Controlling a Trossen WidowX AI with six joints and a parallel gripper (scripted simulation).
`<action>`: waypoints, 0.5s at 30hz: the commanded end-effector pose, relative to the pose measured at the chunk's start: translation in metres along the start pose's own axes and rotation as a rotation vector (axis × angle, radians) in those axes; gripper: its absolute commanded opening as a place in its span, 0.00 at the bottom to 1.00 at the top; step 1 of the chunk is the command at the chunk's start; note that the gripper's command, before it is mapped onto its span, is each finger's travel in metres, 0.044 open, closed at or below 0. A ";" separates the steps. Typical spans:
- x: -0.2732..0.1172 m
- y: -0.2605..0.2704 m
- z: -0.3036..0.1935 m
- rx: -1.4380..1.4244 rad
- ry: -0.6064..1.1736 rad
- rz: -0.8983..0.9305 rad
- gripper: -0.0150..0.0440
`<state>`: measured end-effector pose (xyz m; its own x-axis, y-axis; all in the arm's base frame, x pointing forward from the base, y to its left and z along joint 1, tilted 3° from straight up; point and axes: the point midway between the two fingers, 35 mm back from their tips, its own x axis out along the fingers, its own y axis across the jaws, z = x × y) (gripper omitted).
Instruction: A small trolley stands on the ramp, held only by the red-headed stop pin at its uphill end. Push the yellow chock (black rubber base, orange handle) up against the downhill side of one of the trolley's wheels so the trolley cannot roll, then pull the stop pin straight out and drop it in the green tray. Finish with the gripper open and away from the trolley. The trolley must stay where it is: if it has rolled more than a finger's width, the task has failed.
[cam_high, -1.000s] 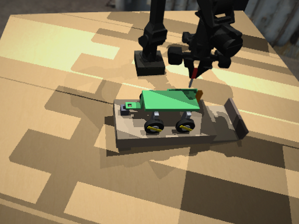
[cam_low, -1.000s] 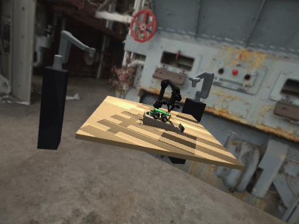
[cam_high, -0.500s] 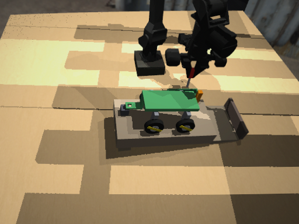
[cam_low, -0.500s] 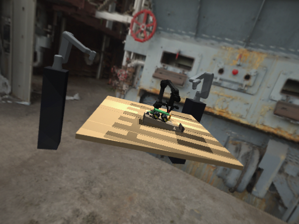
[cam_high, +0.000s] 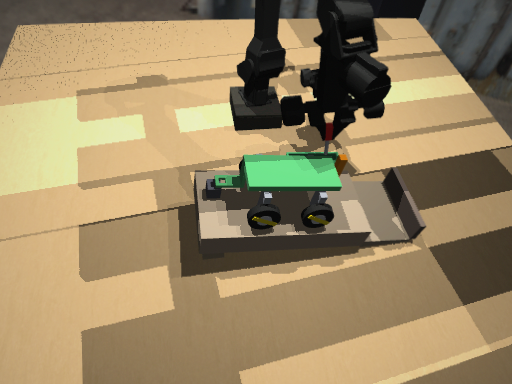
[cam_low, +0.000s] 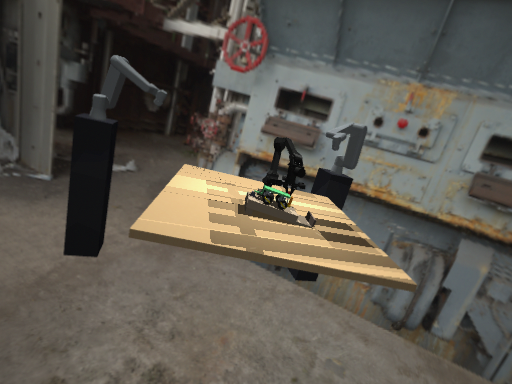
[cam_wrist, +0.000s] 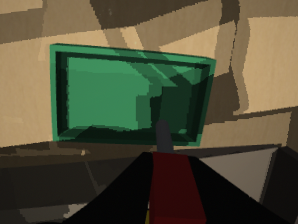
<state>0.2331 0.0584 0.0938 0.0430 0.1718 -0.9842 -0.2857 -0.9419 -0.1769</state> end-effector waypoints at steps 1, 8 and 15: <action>0.013 -0.003 0.001 -0.004 -0.005 -0.042 0.25; 0.036 -0.011 0.001 -0.004 -0.005 -0.048 0.25; 0.050 -0.017 0.003 -0.004 -0.005 -0.049 0.25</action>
<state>0.2381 0.0811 0.0509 0.0534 0.2147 -0.9752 -0.2755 -0.9355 -0.2211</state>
